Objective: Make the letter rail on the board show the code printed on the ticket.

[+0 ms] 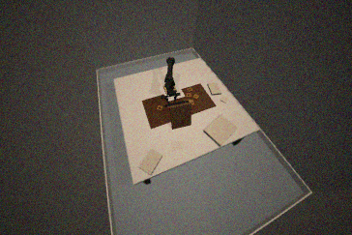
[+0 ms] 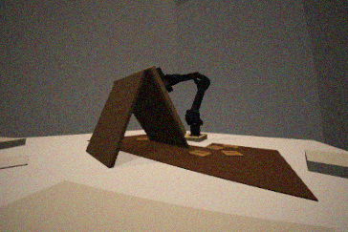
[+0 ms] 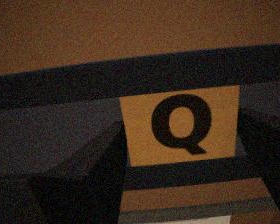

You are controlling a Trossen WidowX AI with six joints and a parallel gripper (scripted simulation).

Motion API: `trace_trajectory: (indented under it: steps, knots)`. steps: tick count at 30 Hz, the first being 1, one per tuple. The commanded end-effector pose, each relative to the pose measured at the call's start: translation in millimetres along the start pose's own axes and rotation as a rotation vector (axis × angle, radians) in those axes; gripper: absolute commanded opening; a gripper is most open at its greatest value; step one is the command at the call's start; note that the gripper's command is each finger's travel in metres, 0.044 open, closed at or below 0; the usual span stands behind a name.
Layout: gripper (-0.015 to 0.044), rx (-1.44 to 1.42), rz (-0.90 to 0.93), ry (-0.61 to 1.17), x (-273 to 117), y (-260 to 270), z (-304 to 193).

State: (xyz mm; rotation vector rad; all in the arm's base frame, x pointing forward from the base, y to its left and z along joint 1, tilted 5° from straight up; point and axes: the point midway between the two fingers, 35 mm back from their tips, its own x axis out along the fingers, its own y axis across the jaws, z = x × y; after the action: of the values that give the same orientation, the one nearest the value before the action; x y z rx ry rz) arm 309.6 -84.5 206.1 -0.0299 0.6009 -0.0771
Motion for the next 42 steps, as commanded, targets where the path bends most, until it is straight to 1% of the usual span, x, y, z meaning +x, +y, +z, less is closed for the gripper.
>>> trace_trajectory:
  steps: [1,42]
  knots:
    - [0.0,0.005,-0.002,0.001,0,2,-1]
    - [0.0,0.007,-0.001,0.001,0,22,-1]
